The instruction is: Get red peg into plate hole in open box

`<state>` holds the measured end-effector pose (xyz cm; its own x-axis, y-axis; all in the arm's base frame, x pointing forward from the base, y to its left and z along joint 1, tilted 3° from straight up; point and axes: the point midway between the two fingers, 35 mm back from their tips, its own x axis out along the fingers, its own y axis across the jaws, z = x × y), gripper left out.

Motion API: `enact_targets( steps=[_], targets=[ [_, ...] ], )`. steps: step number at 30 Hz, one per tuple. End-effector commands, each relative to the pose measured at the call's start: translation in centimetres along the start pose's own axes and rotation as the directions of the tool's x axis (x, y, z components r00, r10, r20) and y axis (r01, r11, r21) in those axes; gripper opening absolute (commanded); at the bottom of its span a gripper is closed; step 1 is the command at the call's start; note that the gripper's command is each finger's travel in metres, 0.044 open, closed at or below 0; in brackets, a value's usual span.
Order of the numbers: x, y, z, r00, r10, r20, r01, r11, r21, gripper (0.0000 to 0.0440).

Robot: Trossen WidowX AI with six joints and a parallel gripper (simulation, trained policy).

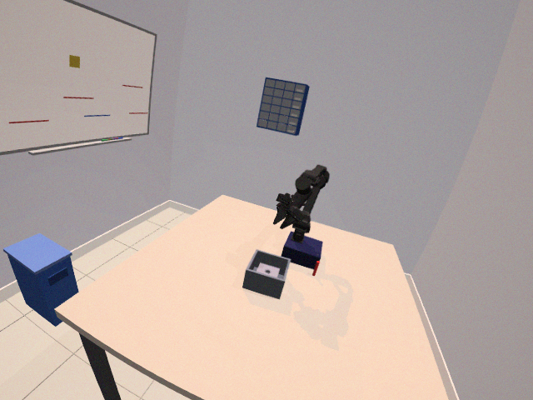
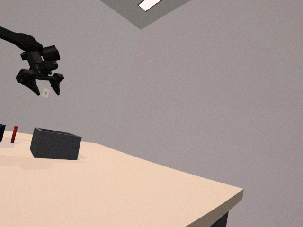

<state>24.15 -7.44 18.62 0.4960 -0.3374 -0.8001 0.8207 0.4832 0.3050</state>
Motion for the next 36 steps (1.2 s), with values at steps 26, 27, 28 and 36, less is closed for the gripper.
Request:
enact_targets(
  steps=[26,27,28,36],
  targets=[
    [-1.6,-1.0,-18.1,0.893,-0.315,-0.322,0.237,0.937,-0.257,0.0440],
    [-1.5,-1.1,-18.6,0.888,-0.324,-0.325,0.246,0.934,-0.261,0.0440],
    [-1.3,-1.3,-19.0,0.884,-0.333,-0.327,0.253,0.931,-0.264,0.0440],
    [0.7,-2.1,-22.2,0.863,-0.369,-0.345,0.283,0.919,-0.275,0.0440]
  ],
)
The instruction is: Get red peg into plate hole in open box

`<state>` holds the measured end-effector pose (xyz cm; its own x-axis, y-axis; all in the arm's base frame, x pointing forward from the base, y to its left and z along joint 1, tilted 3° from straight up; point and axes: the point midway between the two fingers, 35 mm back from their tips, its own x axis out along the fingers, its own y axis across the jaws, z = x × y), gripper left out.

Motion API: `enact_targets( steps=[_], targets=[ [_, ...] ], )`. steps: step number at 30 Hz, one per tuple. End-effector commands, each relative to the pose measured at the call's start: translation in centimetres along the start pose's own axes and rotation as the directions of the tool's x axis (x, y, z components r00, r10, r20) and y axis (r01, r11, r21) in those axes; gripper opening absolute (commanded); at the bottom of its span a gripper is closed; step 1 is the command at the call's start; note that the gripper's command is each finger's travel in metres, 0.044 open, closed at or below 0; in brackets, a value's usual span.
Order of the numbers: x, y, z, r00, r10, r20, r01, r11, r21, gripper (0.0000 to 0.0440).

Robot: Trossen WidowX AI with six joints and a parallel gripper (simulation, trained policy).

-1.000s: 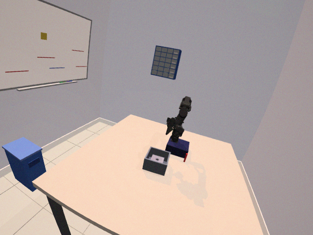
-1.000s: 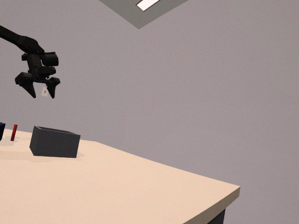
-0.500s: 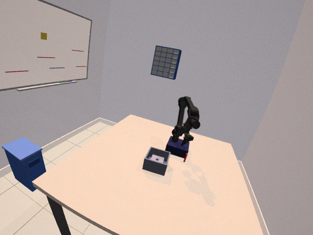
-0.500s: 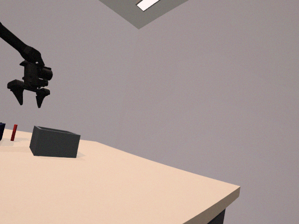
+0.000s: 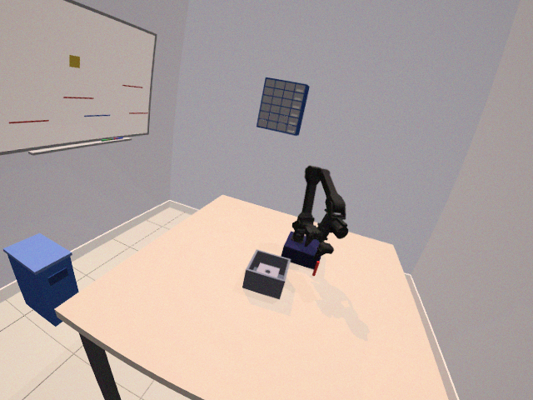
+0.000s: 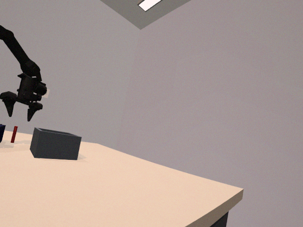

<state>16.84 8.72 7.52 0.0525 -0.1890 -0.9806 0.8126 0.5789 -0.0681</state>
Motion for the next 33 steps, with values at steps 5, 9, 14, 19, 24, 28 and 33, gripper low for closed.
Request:
enact_targets(
  steps=[5,9,14,19,24,28,33],
  targets=[
    [3.7,0.8,-1.8,1.000,-0.007,-0.024,0.007,1.000,0.007,0.0440],
    [5.5,1.4,-2.6,0.999,0.024,-0.031,-0.023,1.000,0.008,0.0440],
    [7.6,2.0,-3.5,0.997,0.069,-0.041,-0.069,0.998,0.012,0.0440],
    [8.8,1.8,-4.3,0.996,0.071,-0.055,-0.071,0.998,0.002,0.0389],
    [9.3,1.1,-4.9,0.996,0.042,-0.081,-0.042,0.999,-0.001,0.0275],
    [9.2,1.0,-5.1,0.994,0.024,-0.110,-0.025,1.000,-0.008,0.0172],
    [9.0,1.3,-5.1,0.989,0.017,-0.144,-0.019,1.000,-0.012,0.0041]
  ],
)
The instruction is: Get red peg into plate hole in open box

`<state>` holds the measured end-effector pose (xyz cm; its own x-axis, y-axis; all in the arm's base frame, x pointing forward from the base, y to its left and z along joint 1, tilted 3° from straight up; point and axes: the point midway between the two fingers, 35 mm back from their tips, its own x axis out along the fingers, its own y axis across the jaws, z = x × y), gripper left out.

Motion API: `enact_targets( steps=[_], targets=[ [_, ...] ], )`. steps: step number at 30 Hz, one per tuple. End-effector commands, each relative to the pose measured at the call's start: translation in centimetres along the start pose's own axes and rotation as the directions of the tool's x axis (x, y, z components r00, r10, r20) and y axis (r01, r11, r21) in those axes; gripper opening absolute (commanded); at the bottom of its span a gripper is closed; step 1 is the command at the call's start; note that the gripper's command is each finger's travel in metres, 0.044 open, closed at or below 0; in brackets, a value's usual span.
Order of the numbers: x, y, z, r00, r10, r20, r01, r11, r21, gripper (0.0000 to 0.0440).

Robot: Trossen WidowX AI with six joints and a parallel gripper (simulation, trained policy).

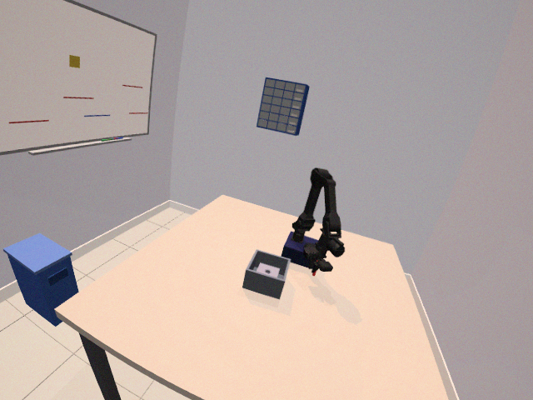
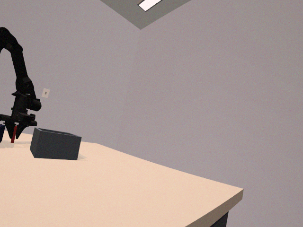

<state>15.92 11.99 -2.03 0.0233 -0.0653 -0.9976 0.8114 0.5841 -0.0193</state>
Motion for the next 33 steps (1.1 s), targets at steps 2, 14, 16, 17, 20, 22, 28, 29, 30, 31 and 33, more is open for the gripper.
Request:
enact_targets(
  steps=[2,14,16,17,20,22,28,29,30,31,33],
  targets=[
    [0.3,-0.2,-0.2,0.999,-0.032,-0.039,0.031,0.999,-0.010,0.0000],
    [-3.4,1.6,2.4,0.997,0.038,0.062,-0.033,0.996,-0.079,0.0000],
    [-4.1,1.8,2.9,0.996,0.046,0.079,-0.039,0.995,-0.092,0.0000],
    [-4.5,2.0,3.2,0.995,0.050,0.087,-0.042,0.994,-0.098,0.0000],
    [-5.7,2.4,4.0,0.992,0.062,0.109,-0.050,0.992,-0.113,0.0000],
    [-6.5,2.7,4.7,0.990,0.070,0.123,-0.055,0.991,-0.119,0.0000],
    [-8.8,3.3,6.6,0.984,0.082,0.158,-0.062,0.990,-0.128,0.0000],
    [-9.1,3.4,7.0,0.983,0.083,0.164,-0.062,0.990,-0.129,0.0000],
    [-9.4,3.5,7.4,0.982,0.084,0.169,-0.062,0.990,-0.128,0.0000],
    [-9.7,3.6,7.8,0.981,0.084,0.174,-0.063,0.990,-0.127,0.0000],
    [-10.2,3.7,8.6,0.980,0.084,0.183,-0.062,0.990,-0.123,0.0000]
  ],
)
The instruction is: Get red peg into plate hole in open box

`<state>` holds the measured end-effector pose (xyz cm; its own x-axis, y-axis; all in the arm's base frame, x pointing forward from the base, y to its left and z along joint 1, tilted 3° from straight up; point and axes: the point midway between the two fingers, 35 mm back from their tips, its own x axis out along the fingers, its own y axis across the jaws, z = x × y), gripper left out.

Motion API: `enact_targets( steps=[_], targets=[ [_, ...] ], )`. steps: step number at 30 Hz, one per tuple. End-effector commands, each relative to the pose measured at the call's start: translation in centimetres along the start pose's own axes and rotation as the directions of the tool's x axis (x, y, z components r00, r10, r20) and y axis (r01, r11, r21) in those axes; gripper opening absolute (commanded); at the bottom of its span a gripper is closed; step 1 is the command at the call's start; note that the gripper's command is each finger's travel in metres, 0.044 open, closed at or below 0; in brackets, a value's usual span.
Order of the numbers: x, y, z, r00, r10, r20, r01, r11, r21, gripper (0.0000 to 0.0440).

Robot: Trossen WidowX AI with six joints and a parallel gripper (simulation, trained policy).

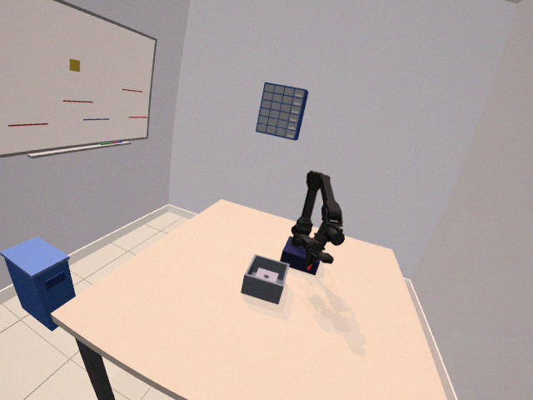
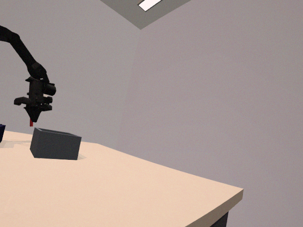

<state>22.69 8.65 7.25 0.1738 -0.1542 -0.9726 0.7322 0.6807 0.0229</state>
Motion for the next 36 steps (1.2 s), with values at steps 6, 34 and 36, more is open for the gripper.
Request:
enact_targets(
  steps=[6,34,36],
  targets=[
    [-1.3,0.0,4.2,0.999,0.001,0.037,-0.002,1.000,0.027,0.0000],
    [2.1,-2.6,14.9,0.998,-0.026,0.059,0.013,0.977,0.213,0.0001],
    [2.5,-2.8,15.4,0.998,-0.027,0.057,0.013,0.974,0.226,0.0002]
  ],
)
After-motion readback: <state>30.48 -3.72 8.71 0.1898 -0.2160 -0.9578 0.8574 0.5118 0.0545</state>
